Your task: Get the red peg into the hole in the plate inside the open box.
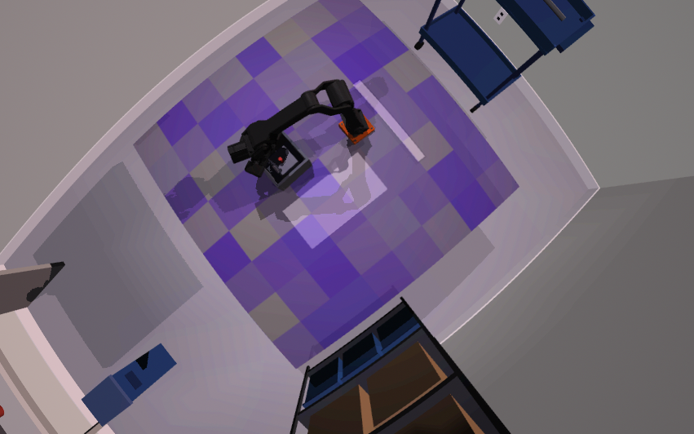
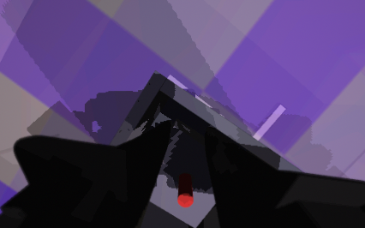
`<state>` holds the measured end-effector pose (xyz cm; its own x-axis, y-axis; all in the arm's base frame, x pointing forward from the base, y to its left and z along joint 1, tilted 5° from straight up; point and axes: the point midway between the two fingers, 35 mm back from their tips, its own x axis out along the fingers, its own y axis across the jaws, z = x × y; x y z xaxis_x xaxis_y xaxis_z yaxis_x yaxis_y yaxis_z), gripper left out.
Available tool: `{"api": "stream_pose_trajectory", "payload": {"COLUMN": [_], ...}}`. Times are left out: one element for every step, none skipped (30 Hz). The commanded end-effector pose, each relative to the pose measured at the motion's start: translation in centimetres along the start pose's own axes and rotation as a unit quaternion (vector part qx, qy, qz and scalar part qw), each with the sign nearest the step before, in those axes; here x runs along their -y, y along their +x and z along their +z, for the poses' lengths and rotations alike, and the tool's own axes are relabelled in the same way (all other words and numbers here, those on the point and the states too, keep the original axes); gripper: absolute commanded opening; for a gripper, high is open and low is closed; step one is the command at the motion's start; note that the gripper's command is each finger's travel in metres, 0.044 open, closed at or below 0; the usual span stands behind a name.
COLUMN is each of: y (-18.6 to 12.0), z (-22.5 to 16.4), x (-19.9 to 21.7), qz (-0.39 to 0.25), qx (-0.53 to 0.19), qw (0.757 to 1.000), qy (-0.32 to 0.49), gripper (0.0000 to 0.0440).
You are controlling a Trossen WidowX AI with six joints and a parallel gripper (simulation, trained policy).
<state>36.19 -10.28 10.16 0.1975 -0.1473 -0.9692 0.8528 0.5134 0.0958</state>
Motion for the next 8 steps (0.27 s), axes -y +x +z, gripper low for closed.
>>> {"api": "stream_pose_trajectory", "payload": {"y": [0.3,0.3,0.3,0.3,0.2,0.2,0.2,0.2], "z": [0.7,1.0,1.3,1.5,1.8,2.1,2.3,2.6], "x": [0.2,0.3,0.4,0.5,0.7,0.8,0.9,1.1], "qz": [-0.005,-0.006,-0.007,-0.009,-0.011,-0.012,-0.014,-0.016], "qx": [-0.008,-0.007,-0.007,-0.006,-0.005,-0.004,-0.004,-0.003], "qw": [1.000,1.000,1.000,1.000,1.000,1.000,1.000,1.000], "qy": [-0.002,-0.002,-0.001,-0.001,0.000,0.000,0.001,0.001], "gripper": [0.0141,0.0140,0.0140,0.0139,0.0139,0.0139,0.0139,0.0139]}}
